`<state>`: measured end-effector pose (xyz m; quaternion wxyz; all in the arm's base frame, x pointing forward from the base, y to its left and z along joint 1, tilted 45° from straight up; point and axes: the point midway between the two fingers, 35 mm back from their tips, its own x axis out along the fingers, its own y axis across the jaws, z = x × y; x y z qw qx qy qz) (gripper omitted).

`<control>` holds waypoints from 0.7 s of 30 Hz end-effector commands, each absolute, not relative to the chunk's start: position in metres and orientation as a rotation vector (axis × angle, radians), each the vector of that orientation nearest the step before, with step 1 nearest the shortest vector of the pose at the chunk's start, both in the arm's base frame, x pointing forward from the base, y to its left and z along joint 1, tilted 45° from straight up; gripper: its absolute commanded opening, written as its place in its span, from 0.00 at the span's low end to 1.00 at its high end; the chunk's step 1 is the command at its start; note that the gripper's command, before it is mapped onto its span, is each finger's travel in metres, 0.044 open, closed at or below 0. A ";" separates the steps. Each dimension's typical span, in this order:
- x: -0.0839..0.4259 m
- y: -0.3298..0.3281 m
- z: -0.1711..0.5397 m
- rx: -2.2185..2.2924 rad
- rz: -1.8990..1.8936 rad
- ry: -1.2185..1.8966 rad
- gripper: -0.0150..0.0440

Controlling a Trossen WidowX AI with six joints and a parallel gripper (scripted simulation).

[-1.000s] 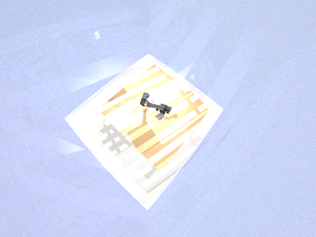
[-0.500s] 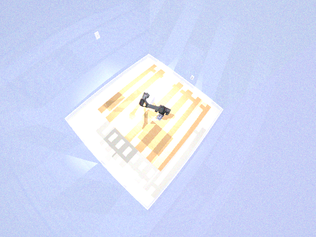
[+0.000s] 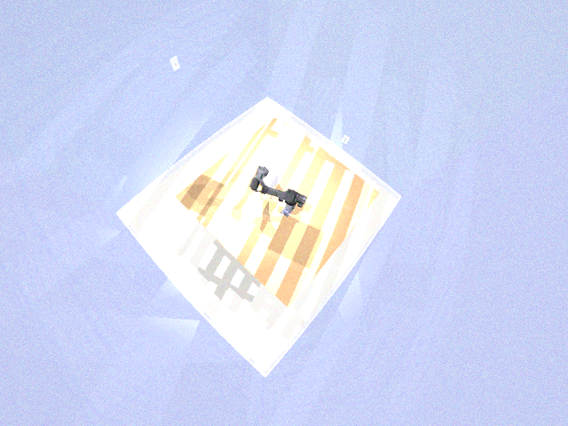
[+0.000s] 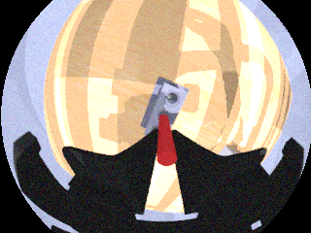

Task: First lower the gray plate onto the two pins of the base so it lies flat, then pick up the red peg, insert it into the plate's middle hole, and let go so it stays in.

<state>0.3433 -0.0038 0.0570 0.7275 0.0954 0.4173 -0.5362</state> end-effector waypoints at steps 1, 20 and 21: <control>0.344 -0.004 0.058 0.203 -1.182 0.916 0.25; 0.342 -0.005 0.059 0.203 -1.182 0.916 0.25; 0.342 -0.005 0.059 0.203 -1.182 0.916 0.25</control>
